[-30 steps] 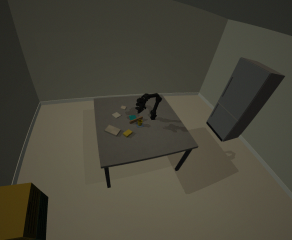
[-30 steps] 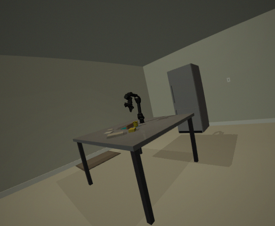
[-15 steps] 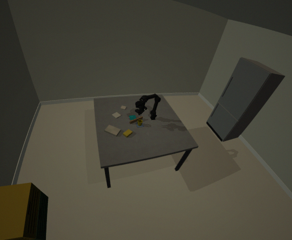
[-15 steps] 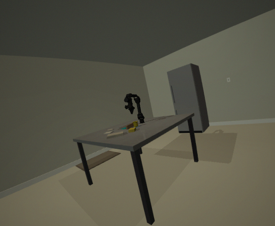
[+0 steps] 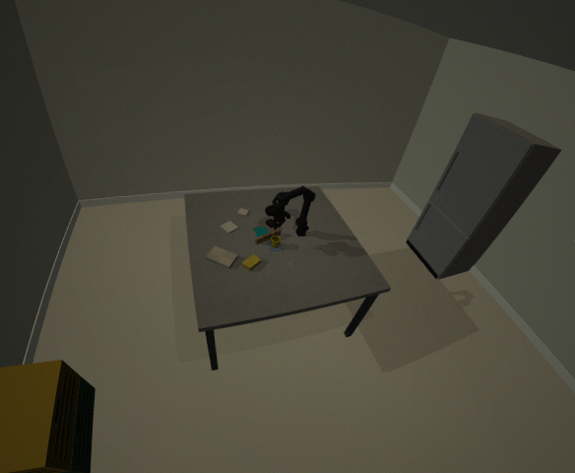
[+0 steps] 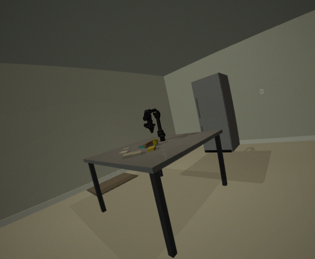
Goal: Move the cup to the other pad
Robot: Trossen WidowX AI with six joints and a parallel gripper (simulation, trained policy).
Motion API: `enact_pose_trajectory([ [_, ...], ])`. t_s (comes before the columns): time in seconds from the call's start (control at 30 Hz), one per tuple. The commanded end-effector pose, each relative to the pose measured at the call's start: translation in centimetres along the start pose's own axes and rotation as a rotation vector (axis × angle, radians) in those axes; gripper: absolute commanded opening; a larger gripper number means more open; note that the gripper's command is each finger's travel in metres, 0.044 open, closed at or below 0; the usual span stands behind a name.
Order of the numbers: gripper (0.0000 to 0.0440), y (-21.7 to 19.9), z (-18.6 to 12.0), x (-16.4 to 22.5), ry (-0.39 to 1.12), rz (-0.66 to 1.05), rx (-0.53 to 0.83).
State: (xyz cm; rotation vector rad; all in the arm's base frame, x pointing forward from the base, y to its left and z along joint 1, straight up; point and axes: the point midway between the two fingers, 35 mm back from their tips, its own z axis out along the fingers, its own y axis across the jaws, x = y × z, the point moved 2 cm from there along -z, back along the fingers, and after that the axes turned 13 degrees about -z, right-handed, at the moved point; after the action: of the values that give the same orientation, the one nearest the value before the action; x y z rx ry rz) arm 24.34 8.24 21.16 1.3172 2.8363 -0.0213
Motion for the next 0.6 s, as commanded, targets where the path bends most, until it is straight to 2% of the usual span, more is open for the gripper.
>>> enact_pose_trajectory([
  [0.0,0.0162,-0.2,0.8,0.1,0.003,0.017,0.033],
  [0.57,0.0168,-0.8,5.0,0.9,0.007,0.066,0.141],
])
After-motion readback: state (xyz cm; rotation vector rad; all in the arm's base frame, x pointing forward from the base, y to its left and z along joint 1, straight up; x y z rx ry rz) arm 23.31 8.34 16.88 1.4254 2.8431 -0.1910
